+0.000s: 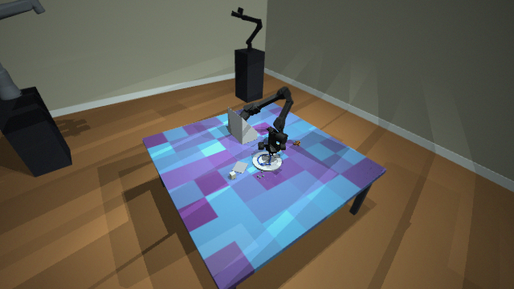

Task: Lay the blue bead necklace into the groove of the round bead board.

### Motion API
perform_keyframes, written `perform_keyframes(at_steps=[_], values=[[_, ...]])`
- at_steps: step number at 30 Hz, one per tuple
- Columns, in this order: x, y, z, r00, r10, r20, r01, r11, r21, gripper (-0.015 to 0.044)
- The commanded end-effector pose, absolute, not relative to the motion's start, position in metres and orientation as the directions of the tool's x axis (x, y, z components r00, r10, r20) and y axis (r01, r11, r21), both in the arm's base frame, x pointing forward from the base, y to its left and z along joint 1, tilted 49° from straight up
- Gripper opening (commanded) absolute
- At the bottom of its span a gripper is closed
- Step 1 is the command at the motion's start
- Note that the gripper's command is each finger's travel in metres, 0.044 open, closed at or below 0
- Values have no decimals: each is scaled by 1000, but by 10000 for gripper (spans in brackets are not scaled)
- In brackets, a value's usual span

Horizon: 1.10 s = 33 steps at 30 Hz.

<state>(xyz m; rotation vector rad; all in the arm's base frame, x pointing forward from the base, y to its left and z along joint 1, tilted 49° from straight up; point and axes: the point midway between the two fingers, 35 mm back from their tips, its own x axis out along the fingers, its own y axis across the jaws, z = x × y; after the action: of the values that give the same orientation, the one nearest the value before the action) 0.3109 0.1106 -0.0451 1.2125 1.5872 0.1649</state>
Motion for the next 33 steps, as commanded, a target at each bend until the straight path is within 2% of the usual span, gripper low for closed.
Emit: perform_keyframes(at_steps=[1,33], values=[[311,111,-45,99,755,-648,605,471,642,0],[311,120,-38,96,755,-648,611,469,637,0]])
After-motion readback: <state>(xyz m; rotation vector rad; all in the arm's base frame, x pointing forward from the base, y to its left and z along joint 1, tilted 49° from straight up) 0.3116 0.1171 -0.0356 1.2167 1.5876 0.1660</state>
